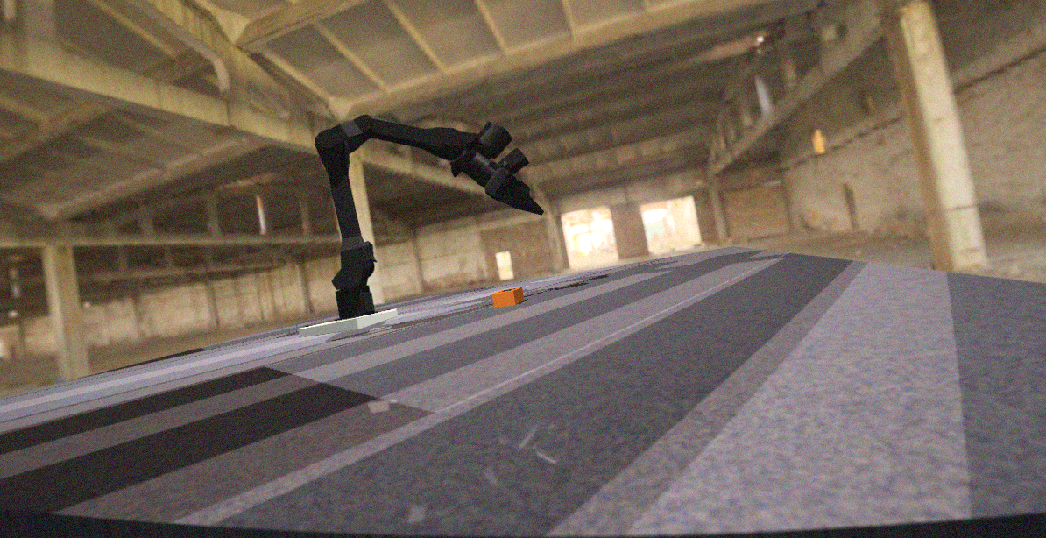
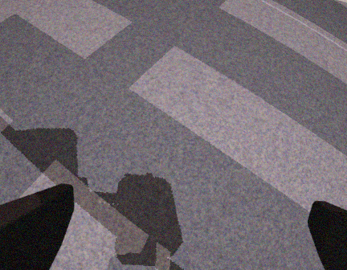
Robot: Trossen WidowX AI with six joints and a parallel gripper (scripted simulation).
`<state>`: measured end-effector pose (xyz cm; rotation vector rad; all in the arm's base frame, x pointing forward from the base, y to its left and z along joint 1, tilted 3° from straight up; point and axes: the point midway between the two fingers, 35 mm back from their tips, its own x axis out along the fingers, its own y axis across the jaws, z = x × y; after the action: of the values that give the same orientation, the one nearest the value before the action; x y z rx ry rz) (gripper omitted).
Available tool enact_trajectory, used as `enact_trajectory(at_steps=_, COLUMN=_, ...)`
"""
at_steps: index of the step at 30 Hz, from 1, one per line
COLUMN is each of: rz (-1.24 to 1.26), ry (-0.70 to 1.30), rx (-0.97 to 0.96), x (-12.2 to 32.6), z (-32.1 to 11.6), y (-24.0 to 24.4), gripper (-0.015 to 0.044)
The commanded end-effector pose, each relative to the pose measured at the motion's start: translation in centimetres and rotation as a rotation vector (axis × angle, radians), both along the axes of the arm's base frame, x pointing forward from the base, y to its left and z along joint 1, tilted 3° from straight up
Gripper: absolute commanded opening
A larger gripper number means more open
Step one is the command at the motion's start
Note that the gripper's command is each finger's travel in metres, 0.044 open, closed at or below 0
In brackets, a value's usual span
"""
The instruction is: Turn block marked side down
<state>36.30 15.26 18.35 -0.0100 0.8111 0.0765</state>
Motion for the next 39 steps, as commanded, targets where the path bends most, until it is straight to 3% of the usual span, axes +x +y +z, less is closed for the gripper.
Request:
enact_trajectory(at_steps=1, rz=-0.007, ry=0.304, rx=-0.095, x=0.3, z=-4.1, y=-6.2, gripper=0.0440)
enact_trajectory(at_steps=9, rz=-0.012, ry=0.730, rx=-0.032, x=-2.7, z=-7.7, y=-13.7, gripper=0.0440)
enact_trajectory(at_steps=11, rz=-0.012, ry=0.758, rx=-0.019, x=-2.3, z=-7.8, y=-14.3, gripper=0.0440)
enact_trajectory(at_steps=21, rz=-0.012, ry=0.763, rx=-0.017, x=-2.2, z=-7.9, y=-14.8, gripper=0.0440)
enact_trajectory(at_steps=26, rz=-0.012, ry=0.763, rx=-0.017, x=-2.3, z=-11.2, y=-14.7, gripper=0.0440)
enact_trajectory(at_steps=39, rz=-0.012, ry=0.763, rx=-0.017, x=-2.4, z=-13.0, y=-14.5, gripper=0.0440)
